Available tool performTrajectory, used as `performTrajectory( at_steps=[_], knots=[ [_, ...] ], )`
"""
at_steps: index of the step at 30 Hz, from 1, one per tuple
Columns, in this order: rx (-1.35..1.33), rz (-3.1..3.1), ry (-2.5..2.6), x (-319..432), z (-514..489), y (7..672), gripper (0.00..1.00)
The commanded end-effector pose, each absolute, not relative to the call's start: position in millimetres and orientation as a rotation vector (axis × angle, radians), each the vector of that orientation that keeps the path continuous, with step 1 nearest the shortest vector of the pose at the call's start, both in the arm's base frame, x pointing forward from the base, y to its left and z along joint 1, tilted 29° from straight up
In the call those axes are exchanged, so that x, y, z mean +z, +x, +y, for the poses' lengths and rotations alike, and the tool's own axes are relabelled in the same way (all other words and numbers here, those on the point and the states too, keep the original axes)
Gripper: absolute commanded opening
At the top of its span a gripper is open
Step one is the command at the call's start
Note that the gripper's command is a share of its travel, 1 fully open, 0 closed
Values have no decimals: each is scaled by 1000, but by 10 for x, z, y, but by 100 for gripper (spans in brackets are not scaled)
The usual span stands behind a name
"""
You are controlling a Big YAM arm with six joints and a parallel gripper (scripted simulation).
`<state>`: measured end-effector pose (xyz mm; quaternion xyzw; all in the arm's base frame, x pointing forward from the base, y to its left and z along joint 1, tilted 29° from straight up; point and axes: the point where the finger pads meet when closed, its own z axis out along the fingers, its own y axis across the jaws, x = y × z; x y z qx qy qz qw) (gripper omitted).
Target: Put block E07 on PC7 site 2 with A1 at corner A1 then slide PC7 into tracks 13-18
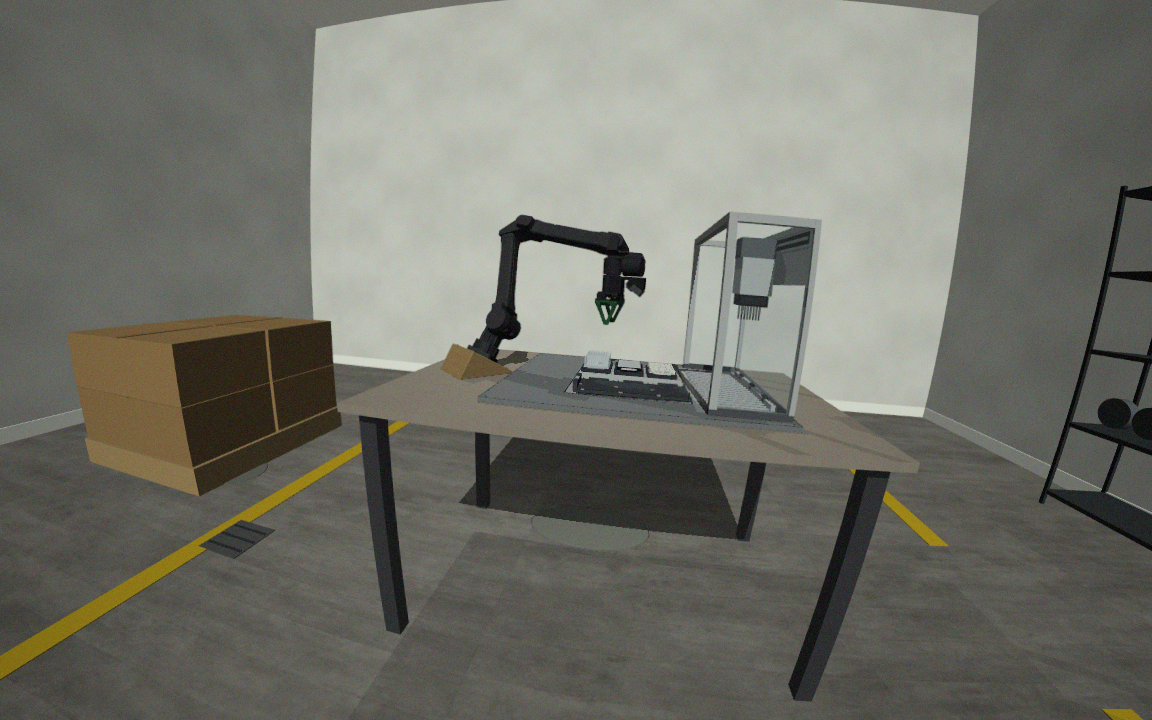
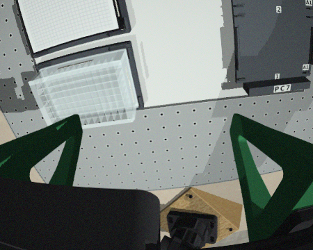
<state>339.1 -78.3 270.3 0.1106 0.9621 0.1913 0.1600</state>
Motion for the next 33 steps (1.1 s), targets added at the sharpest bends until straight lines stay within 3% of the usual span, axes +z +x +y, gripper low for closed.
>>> performTrajectory(
  at_steps=[1, 19, 33],
  knots=[
    [578, 2713, 514, 2745, -577, 3424, 100],
    [720, 2563, 1255, 2441, 439, 3319, 100],
    [767, 2328, 1840, 2393, 386, 3340, 100]
  ],
)
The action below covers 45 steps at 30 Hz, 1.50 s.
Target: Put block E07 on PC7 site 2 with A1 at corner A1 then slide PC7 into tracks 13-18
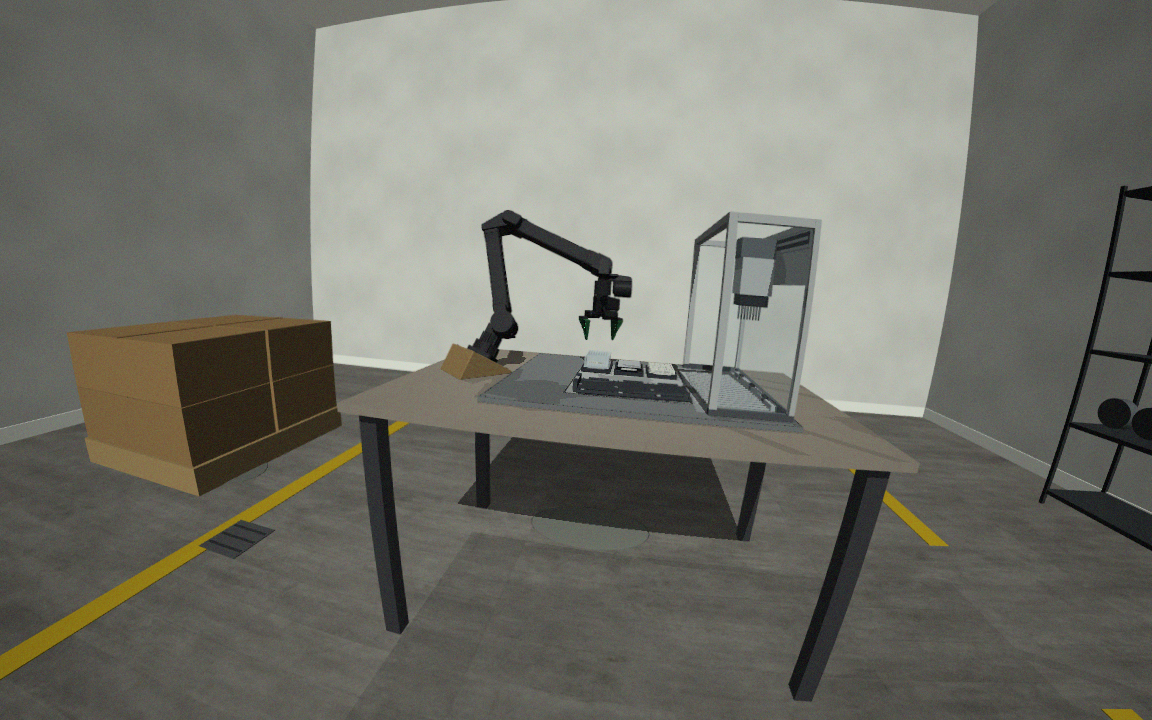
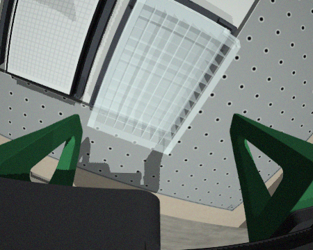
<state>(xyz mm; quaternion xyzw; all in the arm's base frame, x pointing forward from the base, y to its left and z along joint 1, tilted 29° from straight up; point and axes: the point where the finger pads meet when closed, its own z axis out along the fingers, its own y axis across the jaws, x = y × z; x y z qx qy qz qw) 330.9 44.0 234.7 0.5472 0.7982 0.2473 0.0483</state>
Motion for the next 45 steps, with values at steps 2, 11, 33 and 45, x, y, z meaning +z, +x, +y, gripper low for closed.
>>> performTrajectory(
  at_steps=[2, 11, 33, 45],
  knots=[
    [774, 2277, 1927, 2392, 386, 3340, 100],
    [795, 2048, 2255, 2389, 387, 3338, 100],
    [869, 2042, 2169, 2334, 593, 3584, 100],
    [795, 2076, 2238, 1951, 609, 3491, 100]
  ],
)
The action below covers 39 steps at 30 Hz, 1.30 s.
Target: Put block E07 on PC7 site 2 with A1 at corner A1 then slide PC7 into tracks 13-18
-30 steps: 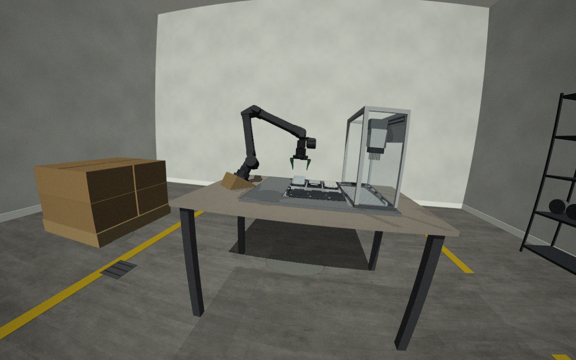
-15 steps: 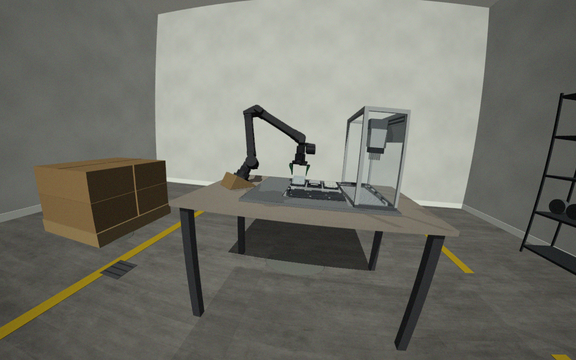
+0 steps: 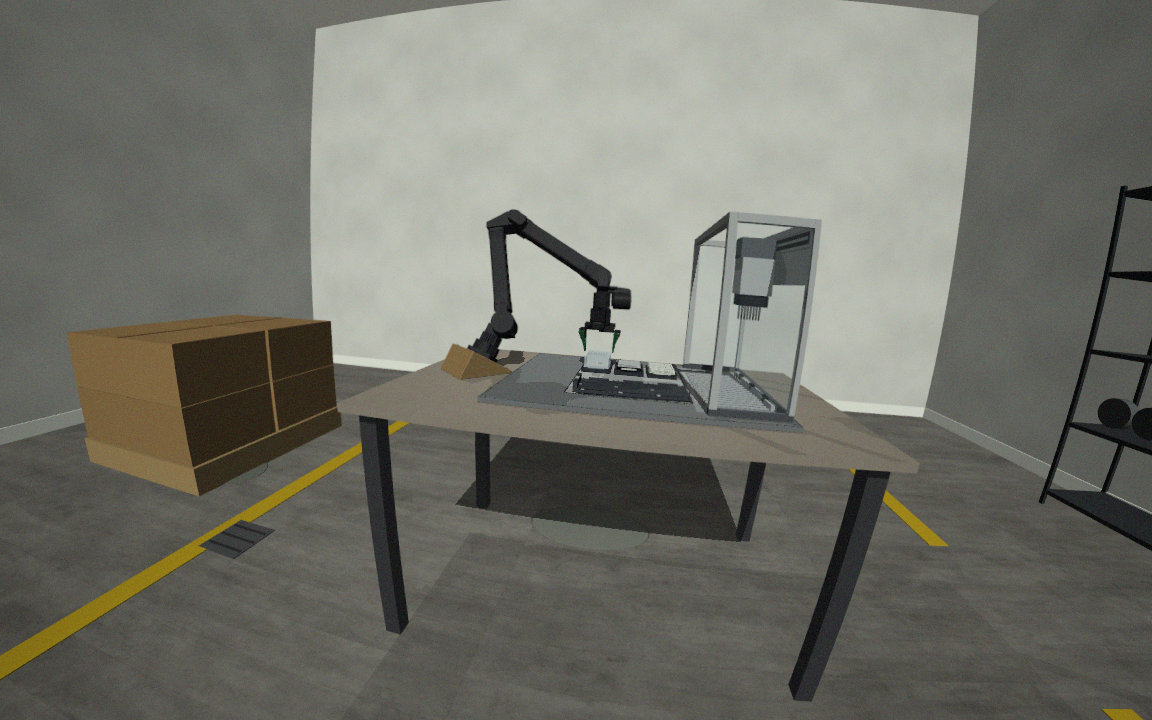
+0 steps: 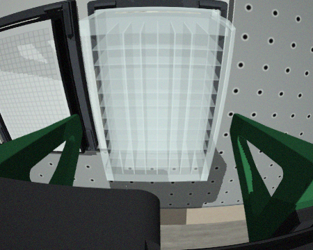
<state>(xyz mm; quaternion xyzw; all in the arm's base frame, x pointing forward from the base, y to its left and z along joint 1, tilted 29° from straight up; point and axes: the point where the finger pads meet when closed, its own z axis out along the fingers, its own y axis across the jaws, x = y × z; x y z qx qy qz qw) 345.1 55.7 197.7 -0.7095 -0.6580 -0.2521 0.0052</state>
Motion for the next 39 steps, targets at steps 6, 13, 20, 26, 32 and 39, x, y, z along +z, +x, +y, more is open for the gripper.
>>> performTrajectory(
  at_steps=[6, 13, 20, 26, 32, 39],
  knots=[
    [-793, -2060, -2220, 1928, 623, 3502, 100],
    [-788, -2059, -2220, 1853, 648, 3527, 100],
    [-788, -2059, -2220, 1800, 669, 3547, 100],
    [-787, -2059, -2220, 1755, 686, 3564, 100],
    [-787, -2058, -2220, 1702, 707, 3584, 100],
    [-800, -2062, -2220, 1702, 726, 3630, 100]
  ],
)
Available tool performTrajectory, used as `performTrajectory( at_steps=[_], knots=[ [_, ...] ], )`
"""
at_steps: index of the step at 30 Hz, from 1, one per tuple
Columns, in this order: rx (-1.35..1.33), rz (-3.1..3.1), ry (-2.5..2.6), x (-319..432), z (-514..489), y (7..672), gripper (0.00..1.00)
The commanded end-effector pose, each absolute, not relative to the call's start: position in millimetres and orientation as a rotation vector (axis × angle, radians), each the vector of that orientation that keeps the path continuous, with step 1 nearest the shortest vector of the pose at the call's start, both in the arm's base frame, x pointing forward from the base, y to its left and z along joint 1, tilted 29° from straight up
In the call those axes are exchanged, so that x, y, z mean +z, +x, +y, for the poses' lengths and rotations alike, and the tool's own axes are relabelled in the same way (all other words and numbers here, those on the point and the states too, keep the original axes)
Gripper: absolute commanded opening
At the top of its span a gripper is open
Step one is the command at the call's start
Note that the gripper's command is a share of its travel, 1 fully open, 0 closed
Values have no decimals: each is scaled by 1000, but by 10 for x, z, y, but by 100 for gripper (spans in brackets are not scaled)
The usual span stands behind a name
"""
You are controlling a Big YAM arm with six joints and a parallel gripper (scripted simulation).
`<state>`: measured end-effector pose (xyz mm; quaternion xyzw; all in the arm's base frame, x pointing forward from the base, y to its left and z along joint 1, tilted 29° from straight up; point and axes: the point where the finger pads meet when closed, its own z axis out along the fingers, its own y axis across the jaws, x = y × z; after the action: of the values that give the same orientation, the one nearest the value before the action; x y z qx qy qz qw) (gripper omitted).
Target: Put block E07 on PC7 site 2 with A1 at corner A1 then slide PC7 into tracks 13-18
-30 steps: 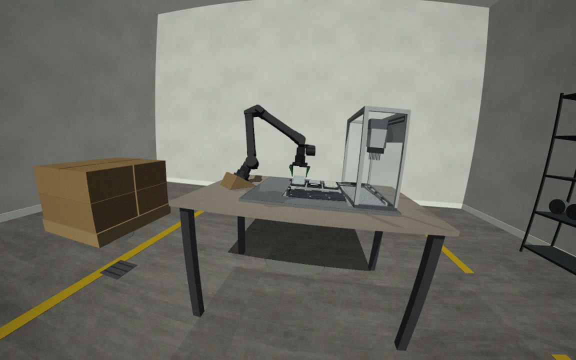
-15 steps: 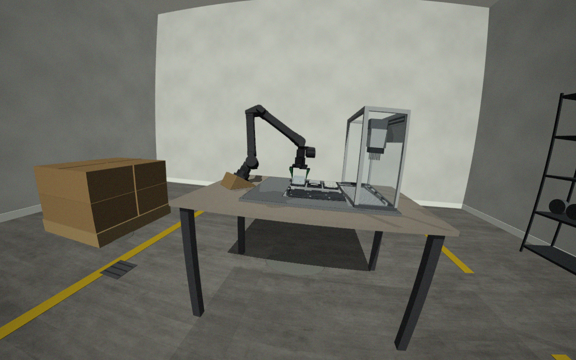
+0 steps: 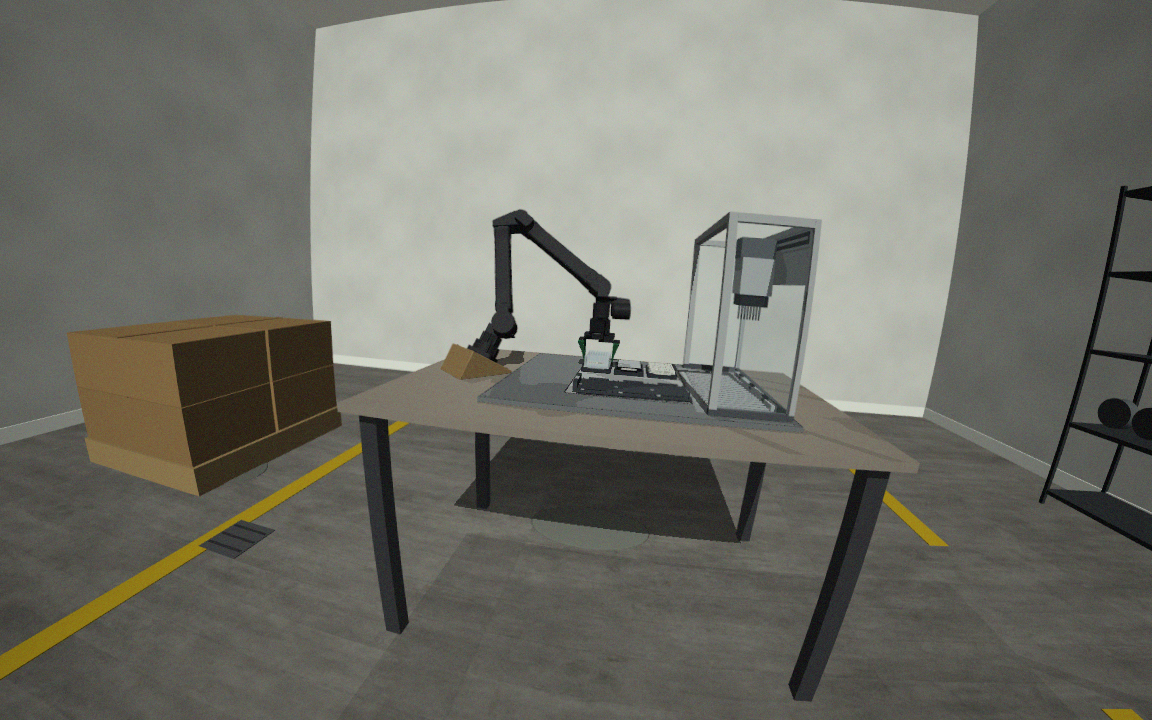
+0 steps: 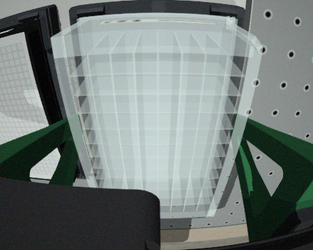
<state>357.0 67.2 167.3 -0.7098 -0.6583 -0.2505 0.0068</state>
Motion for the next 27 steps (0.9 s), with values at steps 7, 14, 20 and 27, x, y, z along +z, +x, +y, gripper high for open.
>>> performTrajectory(
  at_steps=[7, 14, 20, 27],
  knots=[
    [-787, -2058, -2219, 1595, 749, 3623, 100],
    [-826, -2070, -2225, 1715, 719, 3693, 100],
    [-826, -2070, -2225, 1715, 719, 3693, 100],
    [-813, -2065, -2220, 1676, 776, 3661, 100]
  ],
)
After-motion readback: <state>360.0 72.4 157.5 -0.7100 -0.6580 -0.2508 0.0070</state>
